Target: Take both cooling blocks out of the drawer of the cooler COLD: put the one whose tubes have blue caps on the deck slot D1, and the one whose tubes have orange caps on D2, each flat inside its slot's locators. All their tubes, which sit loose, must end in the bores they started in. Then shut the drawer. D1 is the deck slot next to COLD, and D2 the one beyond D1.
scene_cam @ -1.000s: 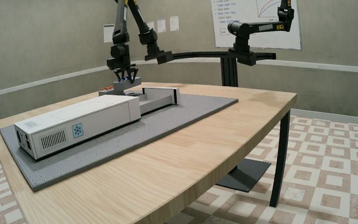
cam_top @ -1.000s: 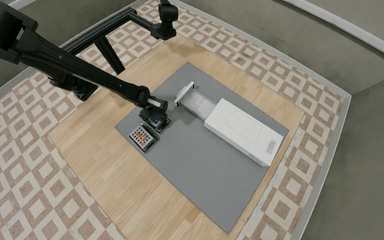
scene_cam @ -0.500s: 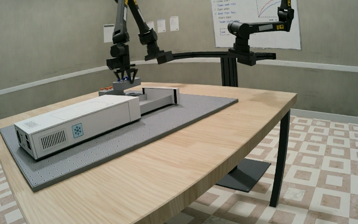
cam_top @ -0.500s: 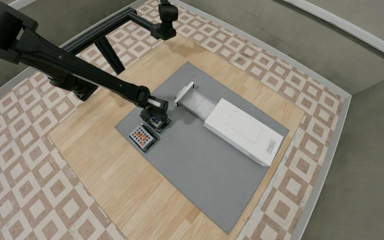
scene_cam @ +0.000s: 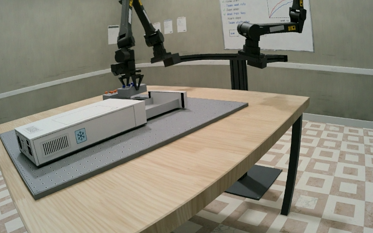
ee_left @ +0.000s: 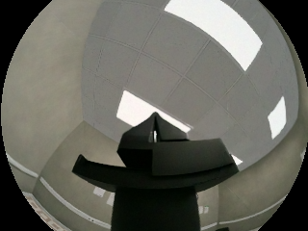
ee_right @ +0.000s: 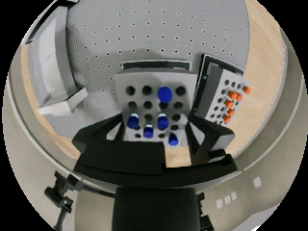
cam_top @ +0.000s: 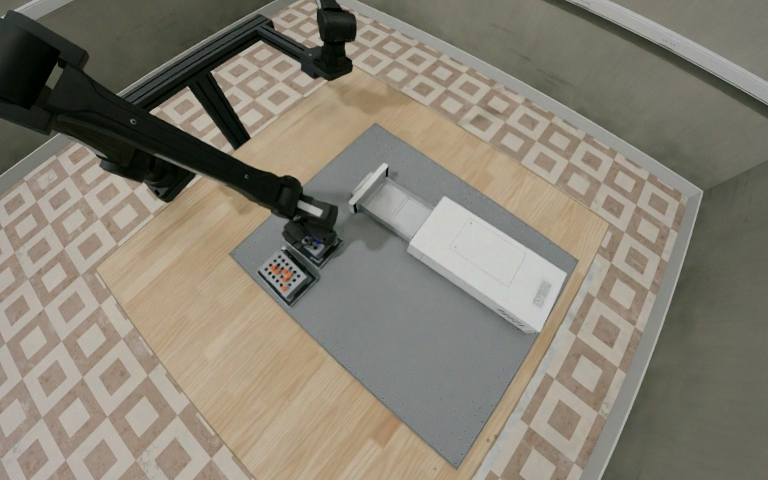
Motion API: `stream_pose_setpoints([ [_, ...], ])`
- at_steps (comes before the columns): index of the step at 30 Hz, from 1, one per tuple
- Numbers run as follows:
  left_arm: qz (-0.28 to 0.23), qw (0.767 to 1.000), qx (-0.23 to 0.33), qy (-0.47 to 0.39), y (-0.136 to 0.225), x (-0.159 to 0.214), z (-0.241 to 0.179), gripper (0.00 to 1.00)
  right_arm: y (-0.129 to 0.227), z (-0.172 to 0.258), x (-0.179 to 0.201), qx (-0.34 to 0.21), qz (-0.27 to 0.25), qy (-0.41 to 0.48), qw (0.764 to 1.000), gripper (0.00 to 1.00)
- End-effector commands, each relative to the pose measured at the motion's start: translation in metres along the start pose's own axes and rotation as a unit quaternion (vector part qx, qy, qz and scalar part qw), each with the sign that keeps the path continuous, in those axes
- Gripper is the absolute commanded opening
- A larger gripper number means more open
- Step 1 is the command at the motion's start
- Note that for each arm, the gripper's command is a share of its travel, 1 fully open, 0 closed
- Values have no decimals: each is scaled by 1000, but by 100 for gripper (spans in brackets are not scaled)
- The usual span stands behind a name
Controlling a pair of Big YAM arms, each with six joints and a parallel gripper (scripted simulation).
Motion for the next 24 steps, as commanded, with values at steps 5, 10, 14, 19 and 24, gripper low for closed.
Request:
stream_pose_setpoints([
  [5, 17, 1000, 4, 1, -8, 20, -2, 0, 25, 13, -15, -19, -31, 16, 999, 0],
  [10, 17, 1000, 4, 1, -8, 20, -2, 0, 18, 8, -3, -20, -32, 17, 999, 0],
  [14, 17, 1000, 4, 1, -8, 20, -2, 0, 17, 7, -2, -20, -32, 17, 999, 0],
  [19, 17, 1000, 4, 1, -8, 20, -2, 0, 23, 14, -15, -26, -42, 15, 999, 0],
  [24, 17, 1000, 4, 1, -8, 20, -2, 0, 23, 14, -14, -26, -42, 16, 999, 0],
])
Point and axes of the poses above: on each arm, the point where the finger pads meet when closed, its own y axis back along the fingers, its own z axis across the jaws, x = y × z, the point moved 10 cm from there along y, back along the fingers, and after that the axes turned 10 degrees about -y, right-handed, at the moved point
